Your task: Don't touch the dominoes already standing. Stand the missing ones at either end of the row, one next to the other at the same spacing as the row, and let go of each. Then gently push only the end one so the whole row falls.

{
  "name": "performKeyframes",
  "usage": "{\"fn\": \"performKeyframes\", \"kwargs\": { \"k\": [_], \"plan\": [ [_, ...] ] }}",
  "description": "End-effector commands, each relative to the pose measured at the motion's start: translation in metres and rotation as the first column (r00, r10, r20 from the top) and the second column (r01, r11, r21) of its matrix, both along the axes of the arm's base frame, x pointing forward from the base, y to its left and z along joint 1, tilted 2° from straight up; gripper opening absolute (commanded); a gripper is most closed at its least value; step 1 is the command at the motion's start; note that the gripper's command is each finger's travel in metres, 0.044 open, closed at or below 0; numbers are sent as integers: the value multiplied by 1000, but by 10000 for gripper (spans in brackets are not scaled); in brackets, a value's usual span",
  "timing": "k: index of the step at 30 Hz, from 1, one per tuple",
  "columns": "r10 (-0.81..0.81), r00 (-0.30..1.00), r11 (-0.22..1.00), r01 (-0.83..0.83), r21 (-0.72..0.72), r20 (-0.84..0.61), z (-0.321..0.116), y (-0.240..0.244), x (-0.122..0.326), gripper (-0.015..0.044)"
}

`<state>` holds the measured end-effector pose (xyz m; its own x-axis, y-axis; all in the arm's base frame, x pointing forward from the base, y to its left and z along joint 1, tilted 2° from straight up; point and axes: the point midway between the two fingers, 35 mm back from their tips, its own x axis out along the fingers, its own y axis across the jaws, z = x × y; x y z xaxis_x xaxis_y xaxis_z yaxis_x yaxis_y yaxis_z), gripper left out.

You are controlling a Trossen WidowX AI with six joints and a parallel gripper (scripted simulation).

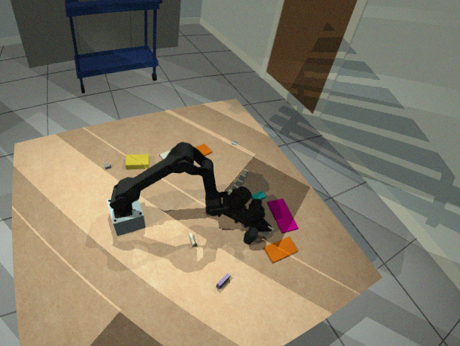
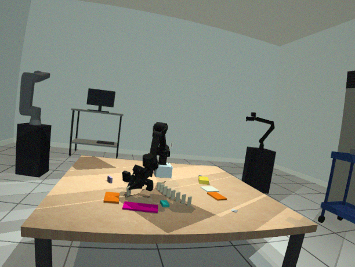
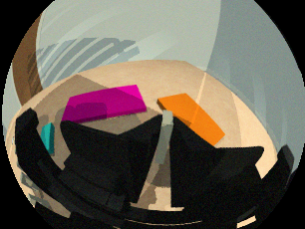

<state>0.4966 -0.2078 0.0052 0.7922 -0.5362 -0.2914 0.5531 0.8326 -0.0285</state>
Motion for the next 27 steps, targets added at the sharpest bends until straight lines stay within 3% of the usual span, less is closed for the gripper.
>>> {"fn": "performKeyframes", "kwargs": {
  "k": [1, 18, 27],
  "plan": [
    [-18, 999, 1000, 19, -15, 38, 1, 3, -11, 23],
    [-76, 969, 993, 96, -74, 234, 21, 18, -66, 23],
    [-79, 967, 992, 99, -76, 242, 23, 19, -69, 23]
  ]
}}
